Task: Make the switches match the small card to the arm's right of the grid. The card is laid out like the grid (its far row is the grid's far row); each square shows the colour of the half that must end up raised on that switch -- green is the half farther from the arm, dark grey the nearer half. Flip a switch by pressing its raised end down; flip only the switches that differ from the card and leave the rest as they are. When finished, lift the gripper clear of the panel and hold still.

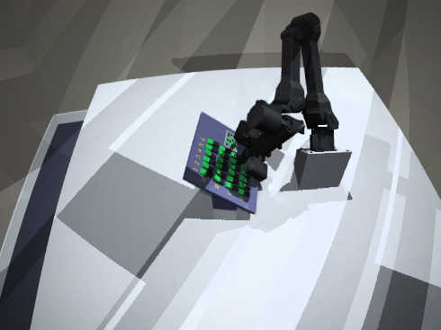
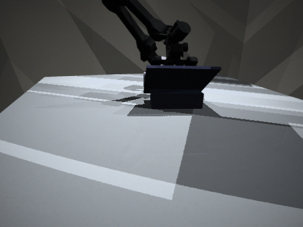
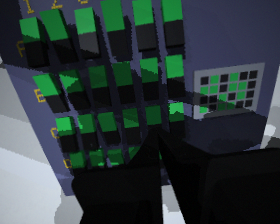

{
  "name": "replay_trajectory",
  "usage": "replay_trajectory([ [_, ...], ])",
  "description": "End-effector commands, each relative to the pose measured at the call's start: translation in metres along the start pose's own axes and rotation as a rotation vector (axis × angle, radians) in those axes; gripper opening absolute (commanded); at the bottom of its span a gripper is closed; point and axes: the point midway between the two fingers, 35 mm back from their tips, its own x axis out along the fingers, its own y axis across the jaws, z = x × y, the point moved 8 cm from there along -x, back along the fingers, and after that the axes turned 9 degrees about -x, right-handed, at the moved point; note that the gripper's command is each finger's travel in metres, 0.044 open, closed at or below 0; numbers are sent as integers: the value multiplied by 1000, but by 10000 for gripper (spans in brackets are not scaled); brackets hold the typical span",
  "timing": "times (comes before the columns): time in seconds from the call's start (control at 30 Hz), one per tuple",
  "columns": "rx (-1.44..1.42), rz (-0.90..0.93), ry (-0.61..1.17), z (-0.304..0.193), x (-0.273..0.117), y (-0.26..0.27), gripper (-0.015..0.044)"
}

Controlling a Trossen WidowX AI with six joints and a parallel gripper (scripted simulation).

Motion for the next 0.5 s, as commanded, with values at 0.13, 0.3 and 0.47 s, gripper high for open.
replay_trajectory([
  [0.13, -6, 4, 4, -1, 2, 0, 0],
  [0.3, -6, 4, 4, -2, 2, 0, 0],
  [0.47, 0, 22, 16, 2, -14, 6, 0],
])
